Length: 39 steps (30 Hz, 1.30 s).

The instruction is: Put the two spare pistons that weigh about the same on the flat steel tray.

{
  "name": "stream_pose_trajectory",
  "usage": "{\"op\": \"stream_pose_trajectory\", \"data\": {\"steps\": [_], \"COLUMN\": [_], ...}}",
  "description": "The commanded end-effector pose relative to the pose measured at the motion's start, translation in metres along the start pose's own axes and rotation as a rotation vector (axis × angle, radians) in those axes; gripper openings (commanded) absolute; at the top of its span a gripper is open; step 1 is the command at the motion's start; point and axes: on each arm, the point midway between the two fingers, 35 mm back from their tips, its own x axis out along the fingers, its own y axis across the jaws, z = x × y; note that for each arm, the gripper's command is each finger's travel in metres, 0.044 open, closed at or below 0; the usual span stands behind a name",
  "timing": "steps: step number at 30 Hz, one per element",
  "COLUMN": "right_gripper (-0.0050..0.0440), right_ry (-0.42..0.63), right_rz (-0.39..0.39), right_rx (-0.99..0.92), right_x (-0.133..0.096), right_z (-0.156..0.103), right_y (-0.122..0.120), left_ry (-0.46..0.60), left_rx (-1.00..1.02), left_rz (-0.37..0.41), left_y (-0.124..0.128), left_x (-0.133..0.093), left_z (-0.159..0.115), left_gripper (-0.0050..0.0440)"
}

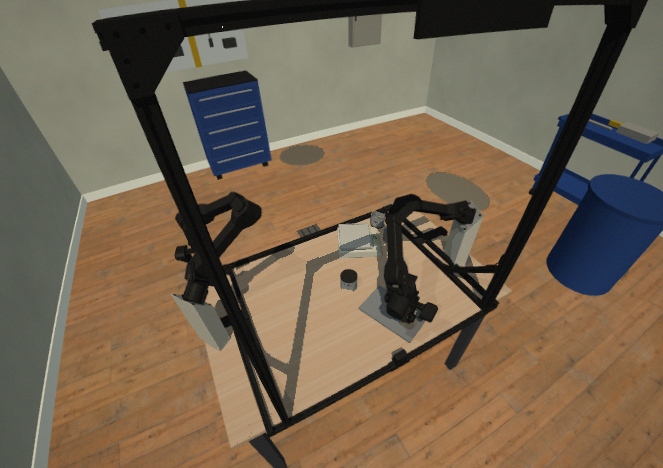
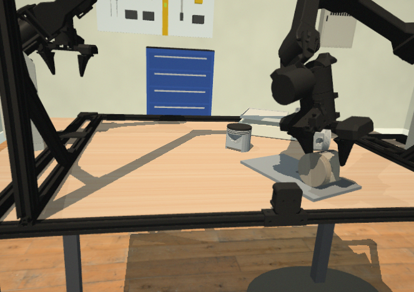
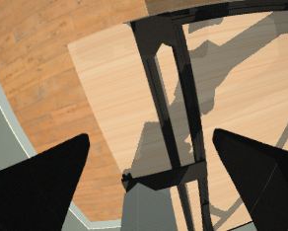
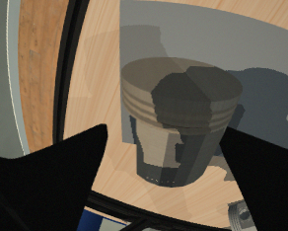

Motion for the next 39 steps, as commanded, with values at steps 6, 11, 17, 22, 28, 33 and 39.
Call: {"op": "stream_pose_trajectory", "data": {"steps": [6, 11, 17, 22, 28, 33, 39], "right_gripper": [0.0378, 0.0378, 0.0378, 0.0378, 0.0378, 0.0378, 0.0378], "right_ry": [-0.014, -0.014, -0.014, -0.014, -0.016, -0.023, -0.023], "right_rz": [-0.005, -0.005, -0.005, -0.005, -0.006, -0.008, -0.008], "right_rx": [0.013, 0.013, 0.013, 0.013, 0.015, 0.021, 0.021], "right_x": [-0.017, -0.026, -0.034, -0.041, -0.050, -0.056, -0.075], "right_z": [0.002, 0.002, 0.002, 0.002, 0.002, 0.001, -0.003], "right_y": [-0.003, -0.003, -0.003, -0.003, -0.003, -0.004, -0.001], "left_ry": [0.000, 0.000, 0.000, 0.000, 0.000, 0.000, 0.000], "left_rx": [0.000, 0.000, 0.000, 0.000, 0.000, 0.000, 0.000], "left_rz": [-0.002, -0.002, -0.002, -0.002, -0.002, -0.002, -0.002], "left_y": [0.000, 0.000, 0.000, 0.000, 0.000, 0.000, 0.000], "left_x": [0.000, 0.000, 0.000, 0.000, 0.000, 0.000, 0.000], "left_z": [0.000, 0.000, 0.000, 0.000, 0.000, 0.000, 0.000], "left_gripper": [0.0440, 0.0440, 0.0440, 0.0440, 0.0440, 0.0440, 0.0440]}}
